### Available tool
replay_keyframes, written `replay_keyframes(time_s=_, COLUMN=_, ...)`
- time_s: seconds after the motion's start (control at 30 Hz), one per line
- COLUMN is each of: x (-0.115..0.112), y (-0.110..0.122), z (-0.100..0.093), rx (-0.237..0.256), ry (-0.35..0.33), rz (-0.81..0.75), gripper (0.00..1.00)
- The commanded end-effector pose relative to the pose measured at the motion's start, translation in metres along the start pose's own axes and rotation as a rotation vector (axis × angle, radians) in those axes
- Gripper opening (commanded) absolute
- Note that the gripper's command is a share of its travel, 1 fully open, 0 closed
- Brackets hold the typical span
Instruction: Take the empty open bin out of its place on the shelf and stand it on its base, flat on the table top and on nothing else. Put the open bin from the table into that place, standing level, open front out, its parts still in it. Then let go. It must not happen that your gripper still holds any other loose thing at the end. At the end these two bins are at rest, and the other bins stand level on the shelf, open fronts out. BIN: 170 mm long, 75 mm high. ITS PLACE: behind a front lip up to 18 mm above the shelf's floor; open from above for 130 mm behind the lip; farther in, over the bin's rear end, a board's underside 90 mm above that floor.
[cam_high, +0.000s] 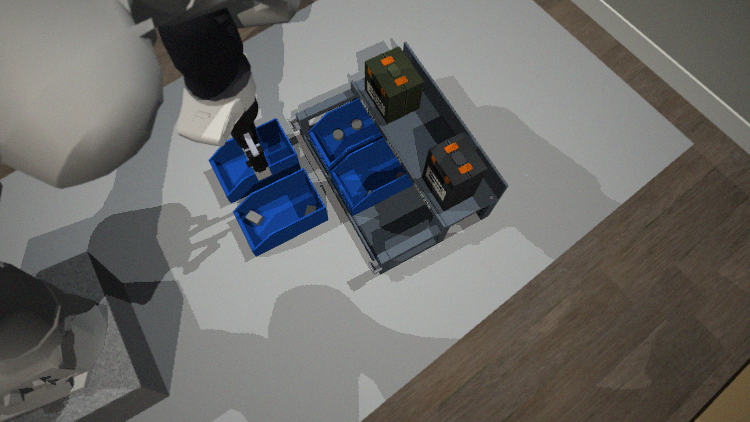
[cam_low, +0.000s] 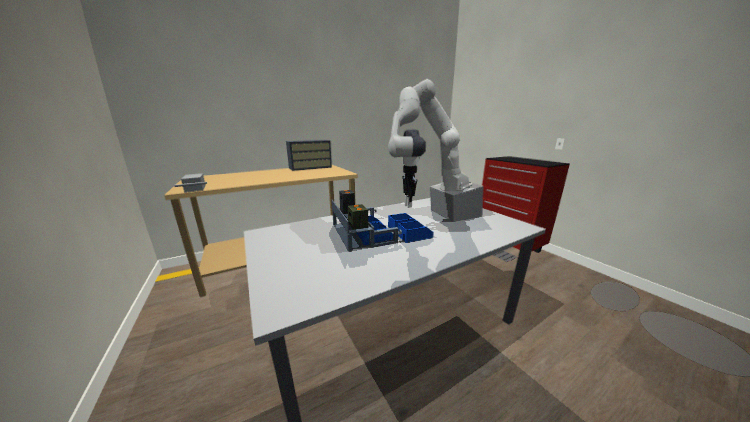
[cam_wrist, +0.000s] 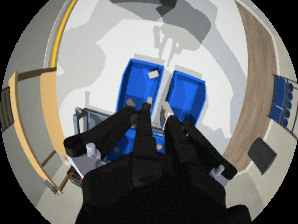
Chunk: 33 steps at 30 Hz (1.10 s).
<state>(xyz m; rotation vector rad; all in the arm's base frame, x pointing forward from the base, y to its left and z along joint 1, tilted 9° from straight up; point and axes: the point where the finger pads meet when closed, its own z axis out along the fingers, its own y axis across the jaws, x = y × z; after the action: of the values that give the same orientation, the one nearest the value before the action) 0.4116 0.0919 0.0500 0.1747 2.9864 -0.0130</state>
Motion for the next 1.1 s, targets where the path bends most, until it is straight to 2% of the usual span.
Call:
replay_keyframes(time_s=0.0, x=0.000, y=0.001, z=0.005, rx=-0.004, ry=-0.002, rz=-0.002, gripper=0.15)
replay_keyframes(time_s=1.07, x=-0.001, y=0.001, z=0.056, rx=-0.004, ry=-0.002, rz=-0.002, gripper=0.15)
